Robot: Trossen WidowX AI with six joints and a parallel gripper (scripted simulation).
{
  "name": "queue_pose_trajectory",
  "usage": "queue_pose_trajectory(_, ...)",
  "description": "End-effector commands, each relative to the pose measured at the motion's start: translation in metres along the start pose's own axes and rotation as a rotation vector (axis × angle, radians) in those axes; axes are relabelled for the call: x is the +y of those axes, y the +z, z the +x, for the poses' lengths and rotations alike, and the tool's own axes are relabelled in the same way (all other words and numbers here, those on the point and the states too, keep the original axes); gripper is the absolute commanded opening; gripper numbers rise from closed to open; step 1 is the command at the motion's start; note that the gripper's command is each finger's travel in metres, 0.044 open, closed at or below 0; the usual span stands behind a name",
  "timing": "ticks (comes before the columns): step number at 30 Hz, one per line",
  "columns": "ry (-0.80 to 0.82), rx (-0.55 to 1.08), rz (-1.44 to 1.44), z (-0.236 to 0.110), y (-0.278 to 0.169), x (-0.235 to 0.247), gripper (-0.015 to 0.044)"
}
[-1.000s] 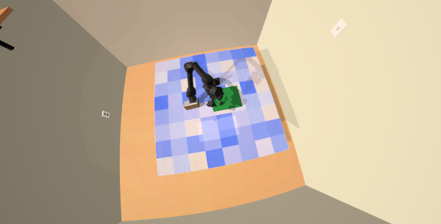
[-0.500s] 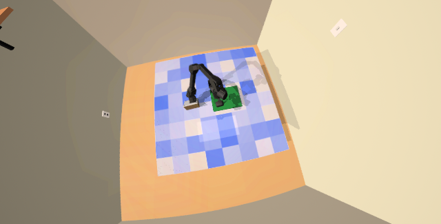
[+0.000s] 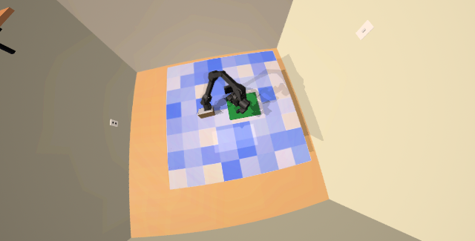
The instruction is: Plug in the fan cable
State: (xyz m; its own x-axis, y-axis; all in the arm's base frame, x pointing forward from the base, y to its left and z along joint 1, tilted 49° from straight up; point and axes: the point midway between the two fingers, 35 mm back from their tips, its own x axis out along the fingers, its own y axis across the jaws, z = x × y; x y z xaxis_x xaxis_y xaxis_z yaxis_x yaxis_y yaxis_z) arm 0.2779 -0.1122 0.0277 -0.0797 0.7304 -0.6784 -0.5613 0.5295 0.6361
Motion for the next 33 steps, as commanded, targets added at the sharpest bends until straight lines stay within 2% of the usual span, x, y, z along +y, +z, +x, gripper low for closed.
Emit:
queue_pose_trajectory(1, 0.009, -0.005, -0.044, -0.001, 0.003, -0.001, 0.044)
queue_pose_trajectory(7, 0.007, -0.005, -0.044, 0.012, 0.004, -0.003, 0.044)
queue_pose_trajectory(15, 0.01, -0.008, -0.045, 0.097, 0.004, 0.0, 0.044)
queue_pose_trajectory(33, 0.01, -0.008, -0.045, 0.112, 0.005, 0.0, 0.044)
